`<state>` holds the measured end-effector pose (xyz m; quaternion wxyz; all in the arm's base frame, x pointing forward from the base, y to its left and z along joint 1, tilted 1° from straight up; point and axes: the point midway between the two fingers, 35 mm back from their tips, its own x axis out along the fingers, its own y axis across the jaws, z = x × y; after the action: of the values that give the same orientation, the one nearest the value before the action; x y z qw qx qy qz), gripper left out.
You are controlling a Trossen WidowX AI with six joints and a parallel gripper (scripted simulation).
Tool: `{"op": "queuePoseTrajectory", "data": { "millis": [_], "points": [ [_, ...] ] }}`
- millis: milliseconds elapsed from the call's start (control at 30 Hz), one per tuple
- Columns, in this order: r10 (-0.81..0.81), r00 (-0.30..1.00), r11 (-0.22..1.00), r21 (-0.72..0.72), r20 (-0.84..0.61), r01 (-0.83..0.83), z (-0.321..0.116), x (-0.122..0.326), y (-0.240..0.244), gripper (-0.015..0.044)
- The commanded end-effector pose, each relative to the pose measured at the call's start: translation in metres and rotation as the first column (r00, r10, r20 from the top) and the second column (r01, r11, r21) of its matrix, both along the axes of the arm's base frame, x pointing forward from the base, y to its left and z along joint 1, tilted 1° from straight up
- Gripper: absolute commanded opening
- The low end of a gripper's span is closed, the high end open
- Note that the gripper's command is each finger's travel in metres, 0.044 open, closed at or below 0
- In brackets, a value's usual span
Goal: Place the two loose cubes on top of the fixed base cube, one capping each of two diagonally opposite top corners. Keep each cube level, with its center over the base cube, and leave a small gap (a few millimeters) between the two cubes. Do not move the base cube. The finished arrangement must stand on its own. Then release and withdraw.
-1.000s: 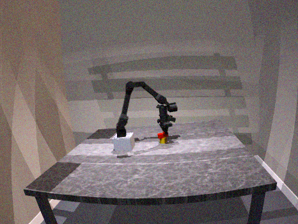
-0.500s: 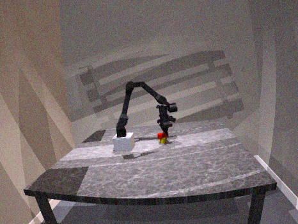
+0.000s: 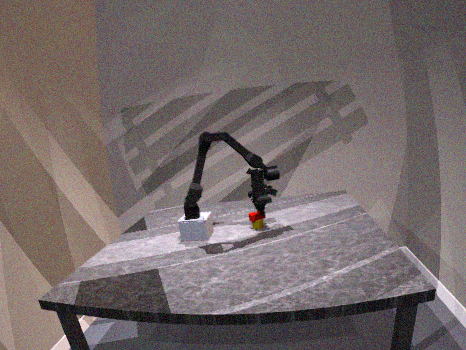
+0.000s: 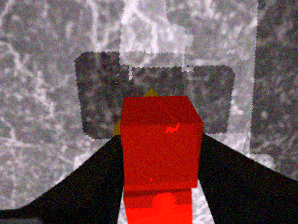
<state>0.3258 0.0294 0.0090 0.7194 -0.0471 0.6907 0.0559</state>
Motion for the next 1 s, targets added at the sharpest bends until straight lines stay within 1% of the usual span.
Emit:
{"op": "queuePoseTrajectory", "data": {
  "millis": [0,200,333,500,967],
  "points": [
    [-0.005,1.000,1.000,-0.002,-0.003,0.005,-0.001,0.000,0.000,0.0105],
    [-0.005,1.000,1.000,-0.002,-0.003,0.005,-0.001,0.000,0.000,0.0105],
    [-0.005,1.000,1.000,-0.002,-0.003,0.005,-0.001,0.000,0.000,0.0205],
    [-0.005,1.000,1.000,-0.002,-0.003,0.005,-0.001,0.000,0.000,0.0205],
    [0.000,1.000,1.000,0.000,0.000,0.000,0.025,-0.001,0.000,0.0205]
  ]
}}
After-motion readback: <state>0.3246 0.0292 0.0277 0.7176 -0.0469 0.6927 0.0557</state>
